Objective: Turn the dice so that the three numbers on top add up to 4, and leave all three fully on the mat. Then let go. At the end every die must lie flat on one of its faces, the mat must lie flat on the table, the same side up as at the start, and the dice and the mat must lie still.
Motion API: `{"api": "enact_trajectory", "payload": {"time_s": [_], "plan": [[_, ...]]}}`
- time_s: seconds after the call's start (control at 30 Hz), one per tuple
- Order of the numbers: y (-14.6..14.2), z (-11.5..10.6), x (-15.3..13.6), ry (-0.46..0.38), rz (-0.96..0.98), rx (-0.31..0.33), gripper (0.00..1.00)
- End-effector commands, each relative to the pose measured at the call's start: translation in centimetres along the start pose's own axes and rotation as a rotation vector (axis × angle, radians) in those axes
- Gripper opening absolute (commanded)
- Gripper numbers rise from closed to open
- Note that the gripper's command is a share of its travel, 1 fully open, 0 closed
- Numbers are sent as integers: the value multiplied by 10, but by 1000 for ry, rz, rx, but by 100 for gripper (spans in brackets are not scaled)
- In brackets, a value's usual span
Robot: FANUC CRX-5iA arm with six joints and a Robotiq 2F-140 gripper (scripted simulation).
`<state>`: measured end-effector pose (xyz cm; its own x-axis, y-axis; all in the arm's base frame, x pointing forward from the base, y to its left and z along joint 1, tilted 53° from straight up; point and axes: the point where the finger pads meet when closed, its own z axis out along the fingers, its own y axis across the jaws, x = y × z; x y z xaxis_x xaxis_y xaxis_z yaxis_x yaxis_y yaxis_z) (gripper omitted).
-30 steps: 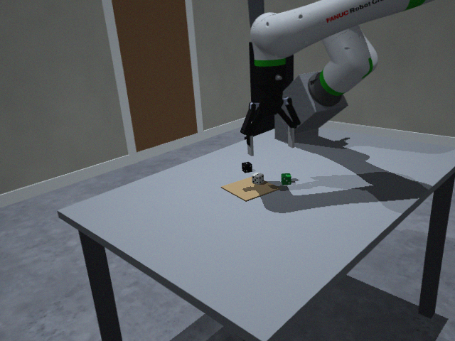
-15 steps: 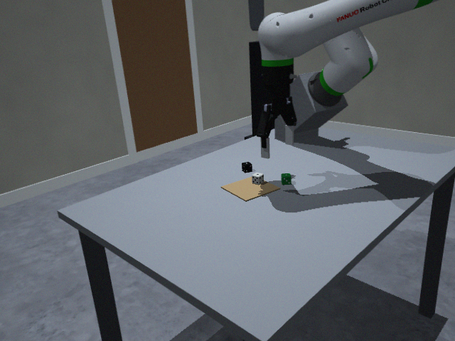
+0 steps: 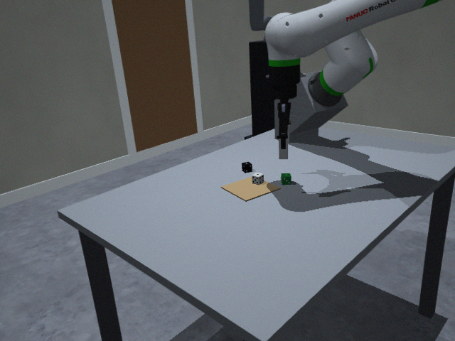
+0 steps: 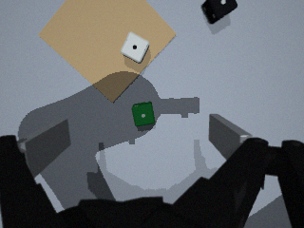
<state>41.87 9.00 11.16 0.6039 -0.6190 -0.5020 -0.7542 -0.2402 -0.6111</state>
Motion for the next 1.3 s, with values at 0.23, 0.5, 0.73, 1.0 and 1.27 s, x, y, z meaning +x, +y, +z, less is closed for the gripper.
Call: {"api": "enact_trajectory", "payload": {"time_s": [0.23, 0.5, 0.73, 1.0, 1.27], "plan": [[1, 0, -5, -3, -145, 6, 28], [1, 0, -5, -3, -145, 6, 28], [1, 0, -5, -3, -145, 6, 28], [1, 0, -5, -3, -145, 6, 28], [1, 0, -5, -3, -145, 6, 28]]}}
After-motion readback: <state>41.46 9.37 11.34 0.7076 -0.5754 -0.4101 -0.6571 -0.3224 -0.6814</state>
